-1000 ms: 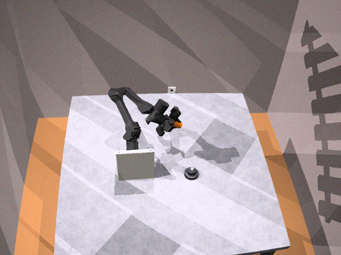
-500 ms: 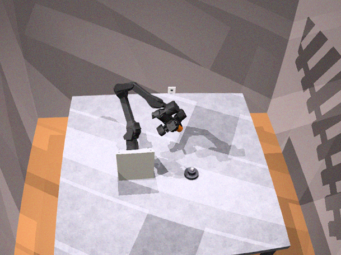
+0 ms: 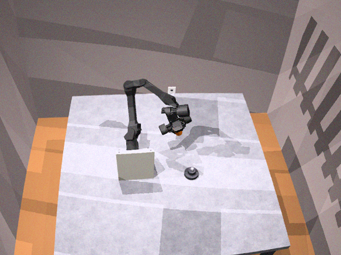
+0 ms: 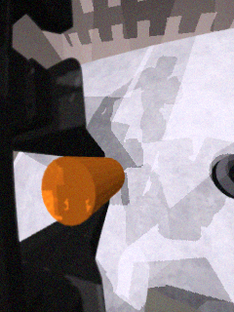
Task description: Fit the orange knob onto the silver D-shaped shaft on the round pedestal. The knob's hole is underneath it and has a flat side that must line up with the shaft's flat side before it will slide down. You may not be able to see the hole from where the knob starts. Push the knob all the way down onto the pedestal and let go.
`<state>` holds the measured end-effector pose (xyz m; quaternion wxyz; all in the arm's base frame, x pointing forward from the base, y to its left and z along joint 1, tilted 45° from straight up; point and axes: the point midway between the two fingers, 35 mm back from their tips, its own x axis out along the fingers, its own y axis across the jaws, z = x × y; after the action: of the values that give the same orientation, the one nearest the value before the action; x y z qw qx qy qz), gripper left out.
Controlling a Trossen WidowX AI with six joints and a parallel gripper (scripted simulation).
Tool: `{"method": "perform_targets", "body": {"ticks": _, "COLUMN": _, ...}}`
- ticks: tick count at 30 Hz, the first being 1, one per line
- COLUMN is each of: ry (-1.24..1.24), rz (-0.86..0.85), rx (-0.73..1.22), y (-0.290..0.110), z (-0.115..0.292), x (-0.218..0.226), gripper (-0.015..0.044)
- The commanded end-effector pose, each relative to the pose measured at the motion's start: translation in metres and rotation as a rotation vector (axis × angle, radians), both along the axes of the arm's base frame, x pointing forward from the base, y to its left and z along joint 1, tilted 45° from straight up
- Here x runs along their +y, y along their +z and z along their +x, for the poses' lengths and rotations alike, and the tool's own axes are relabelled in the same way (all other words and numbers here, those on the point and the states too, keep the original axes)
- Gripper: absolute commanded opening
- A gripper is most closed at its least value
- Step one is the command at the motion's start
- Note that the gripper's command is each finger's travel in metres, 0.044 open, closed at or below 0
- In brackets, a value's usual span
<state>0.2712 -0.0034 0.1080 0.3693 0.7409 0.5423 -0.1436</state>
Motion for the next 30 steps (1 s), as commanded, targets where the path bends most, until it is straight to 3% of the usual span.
{"method": "perform_targets", "body": {"ticks": 1, "ry": 0.076, "rz": -0.024, "rx": 0.063, "y": -0.004, "z": 0.003, "x": 0.006, "gripper": 0.0}}
{"method": "perform_targets", "body": {"ticks": 10, "ry": 0.234, "rz": -0.065, "rx": 0.203, "y": -0.014, "z": 0.007, "x": 0.02, "gripper": 0.0}}
{"method": "perform_targets", "body": {"ticks": 30, "ry": 0.243, "rz": -0.075, "rx": 0.209, "y": -0.074, "z": 0.024, "x": 0.072, "gripper": 0.0}}
